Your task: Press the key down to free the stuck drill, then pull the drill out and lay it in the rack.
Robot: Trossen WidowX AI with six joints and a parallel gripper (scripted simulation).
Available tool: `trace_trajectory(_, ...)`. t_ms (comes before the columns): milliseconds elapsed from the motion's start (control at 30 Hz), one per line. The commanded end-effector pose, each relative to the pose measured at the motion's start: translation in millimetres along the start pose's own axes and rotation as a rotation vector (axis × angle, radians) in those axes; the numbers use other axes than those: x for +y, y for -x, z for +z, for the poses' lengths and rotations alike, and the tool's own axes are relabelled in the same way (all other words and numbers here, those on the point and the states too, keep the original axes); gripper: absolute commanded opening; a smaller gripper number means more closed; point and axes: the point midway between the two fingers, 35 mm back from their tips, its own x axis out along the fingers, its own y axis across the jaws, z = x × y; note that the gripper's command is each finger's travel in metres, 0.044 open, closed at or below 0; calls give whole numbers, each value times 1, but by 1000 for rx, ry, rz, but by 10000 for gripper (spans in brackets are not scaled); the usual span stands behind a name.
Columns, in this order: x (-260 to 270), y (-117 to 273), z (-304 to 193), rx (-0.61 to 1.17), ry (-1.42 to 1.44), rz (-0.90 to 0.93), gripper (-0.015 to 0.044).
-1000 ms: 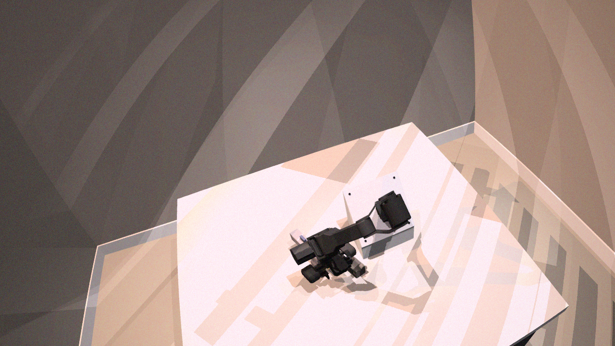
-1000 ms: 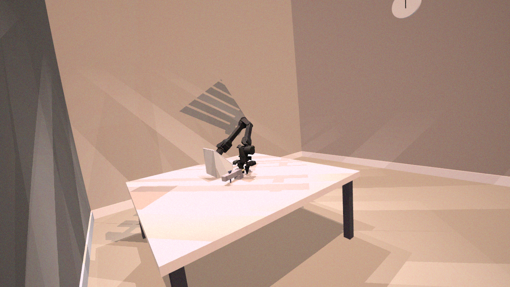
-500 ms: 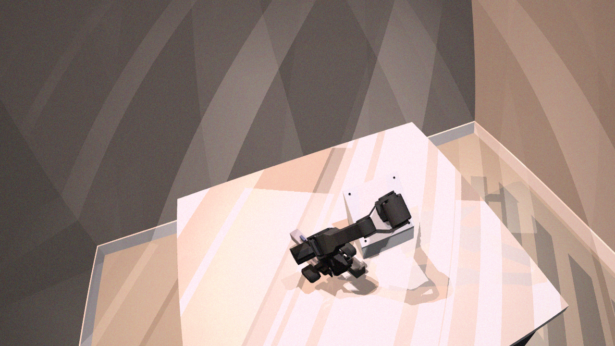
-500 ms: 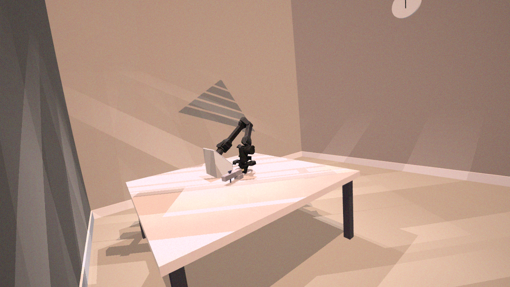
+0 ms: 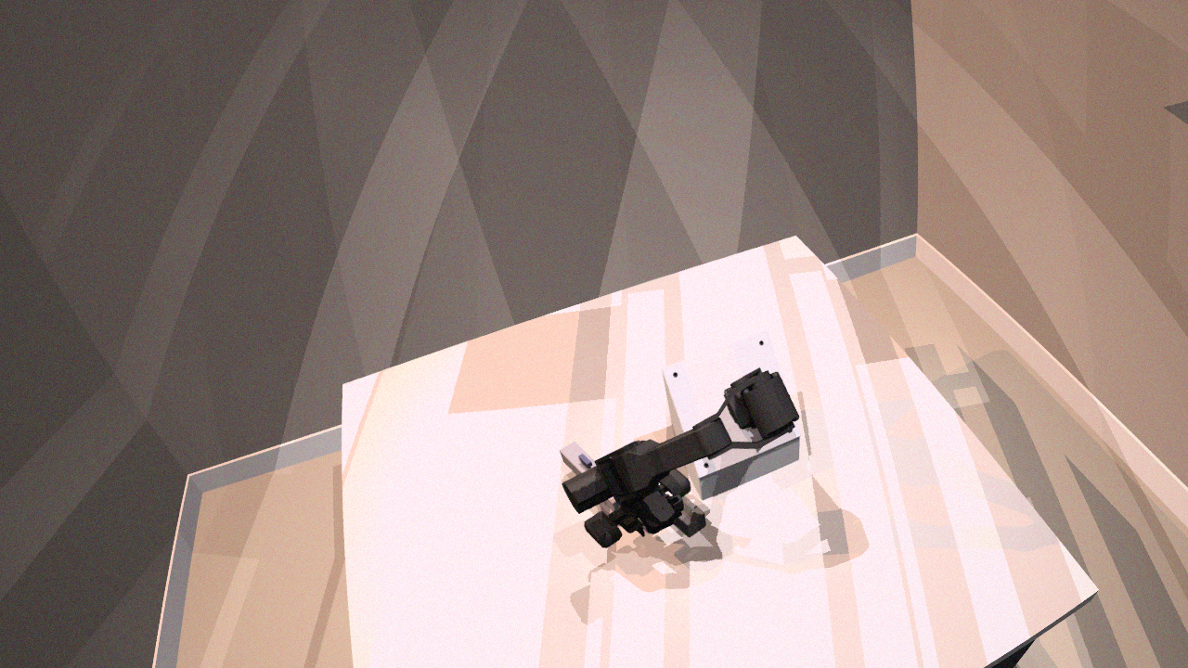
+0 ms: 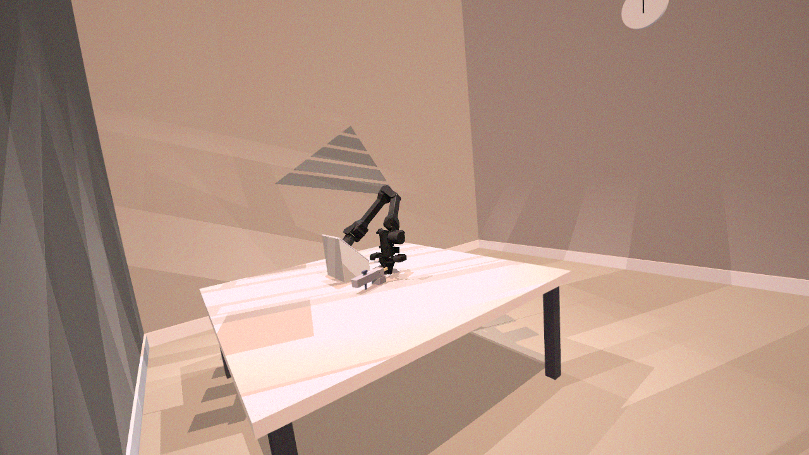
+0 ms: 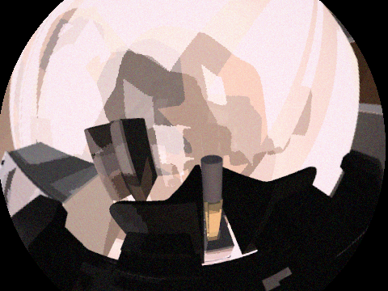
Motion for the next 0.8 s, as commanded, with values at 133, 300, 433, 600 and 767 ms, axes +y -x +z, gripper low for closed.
trace_trajectory(133, 0, 1, 11, 3, -3, -4, 0)
trace_trajectory(300, 0, 1, 19, 3, -3, -4, 0)
trace_trajectory(433, 0, 2, 25, 2, -3, -4, 0)
trace_trajectory(600, 1, 2, 32, 2, -3, -4, 0)
trace_trajectory(767, 1, 2, 40, 2, -3, -4, 0)
